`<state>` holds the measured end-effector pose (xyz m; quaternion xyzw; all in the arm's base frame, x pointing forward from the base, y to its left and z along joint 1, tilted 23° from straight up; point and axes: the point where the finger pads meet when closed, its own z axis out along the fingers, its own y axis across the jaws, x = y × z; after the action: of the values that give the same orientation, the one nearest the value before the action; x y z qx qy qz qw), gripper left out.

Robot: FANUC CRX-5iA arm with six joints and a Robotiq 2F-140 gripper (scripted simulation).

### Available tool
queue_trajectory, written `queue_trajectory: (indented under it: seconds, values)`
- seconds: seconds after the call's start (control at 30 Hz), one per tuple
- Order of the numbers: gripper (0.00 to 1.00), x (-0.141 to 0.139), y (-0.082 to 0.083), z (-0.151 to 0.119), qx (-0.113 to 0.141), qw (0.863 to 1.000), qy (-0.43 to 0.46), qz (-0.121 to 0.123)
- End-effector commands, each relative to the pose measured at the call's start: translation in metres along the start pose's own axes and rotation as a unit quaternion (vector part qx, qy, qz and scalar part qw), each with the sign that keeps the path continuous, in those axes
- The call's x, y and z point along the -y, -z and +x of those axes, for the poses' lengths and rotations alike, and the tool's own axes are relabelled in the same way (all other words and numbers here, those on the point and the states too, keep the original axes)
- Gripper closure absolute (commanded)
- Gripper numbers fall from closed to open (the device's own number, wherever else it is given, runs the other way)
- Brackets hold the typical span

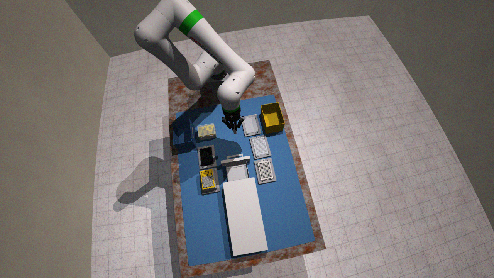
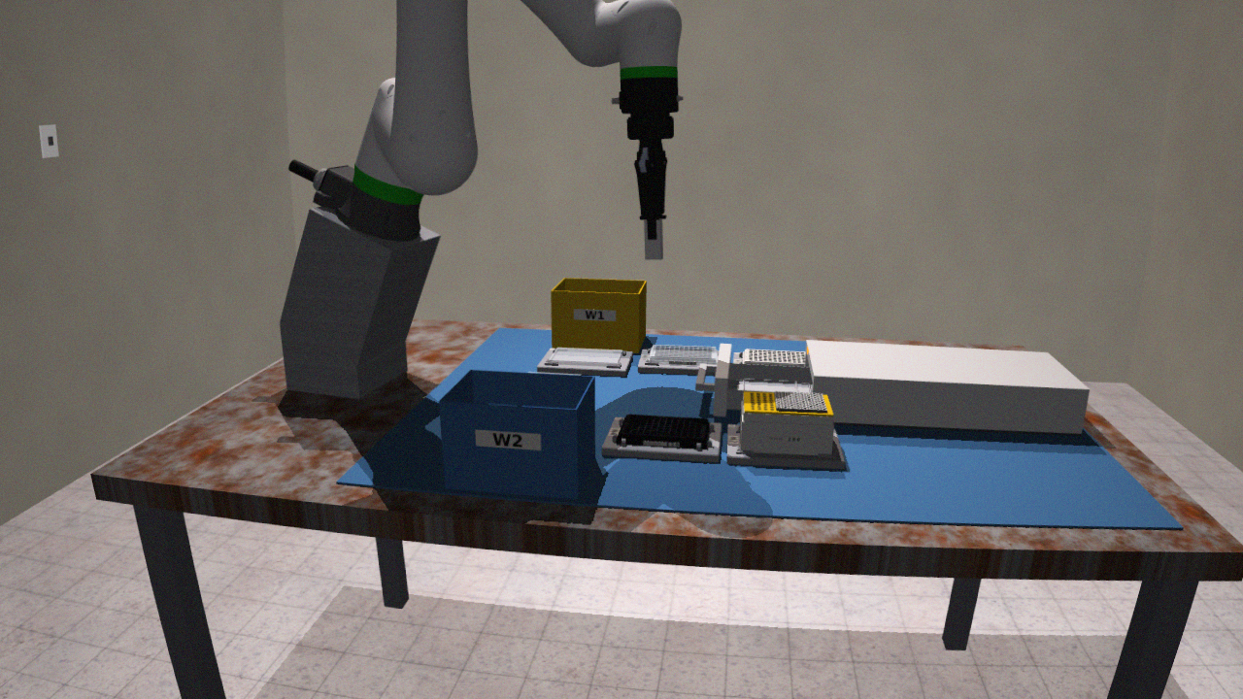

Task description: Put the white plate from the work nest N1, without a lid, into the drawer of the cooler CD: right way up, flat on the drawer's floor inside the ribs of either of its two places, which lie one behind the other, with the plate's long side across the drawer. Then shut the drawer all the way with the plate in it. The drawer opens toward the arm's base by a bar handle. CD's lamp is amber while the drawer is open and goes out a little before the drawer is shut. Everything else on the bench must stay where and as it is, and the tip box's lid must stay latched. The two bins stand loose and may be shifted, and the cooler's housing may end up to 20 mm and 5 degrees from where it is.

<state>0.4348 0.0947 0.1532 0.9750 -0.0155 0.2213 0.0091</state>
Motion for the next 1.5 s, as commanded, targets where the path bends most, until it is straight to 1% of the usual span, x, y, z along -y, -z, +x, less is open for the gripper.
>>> queue_trajectory:
  seconds: [0.0,0.07,0.13,0.17,0.27,0.77,0.8,1.2,1.27,1.47]
  values:
    - [1.00,-0.015,-0.002,0.000,0.013,0.999,0.031,0.004]
    - [1.00,-0.025,-0.003,-0.001,0.018,0.999,0.049,0.006]
    - [1.00,-0.025,-0.003,-0.001,0.018,0.999,0.049,0.006]
    - [1.00,-0.029,-0.003,-0.001,0.021,0.998,0.066,0.009]
    - [1.00,-0.041,-0.004,-0.002,0.023,0.997,0.071,0.009]
    - [1.00,-0.042,-0.004,-0.002,0.023,0.997,0.071,0.009]
    - [0.13,-0.042,-0.008,0.000,0.023,0.998,0.061,0.009]
    - [0.13,-0.035,-0.046,0.028,0.023,0.998,0.061,0.009]
    - [0.13,-0.035,-0.046,0.028,0.023,0.998,0.061,0.009]
    - [0.13,-0.031,-0.066,0.041,0.023,0.998,0.061,0.009]
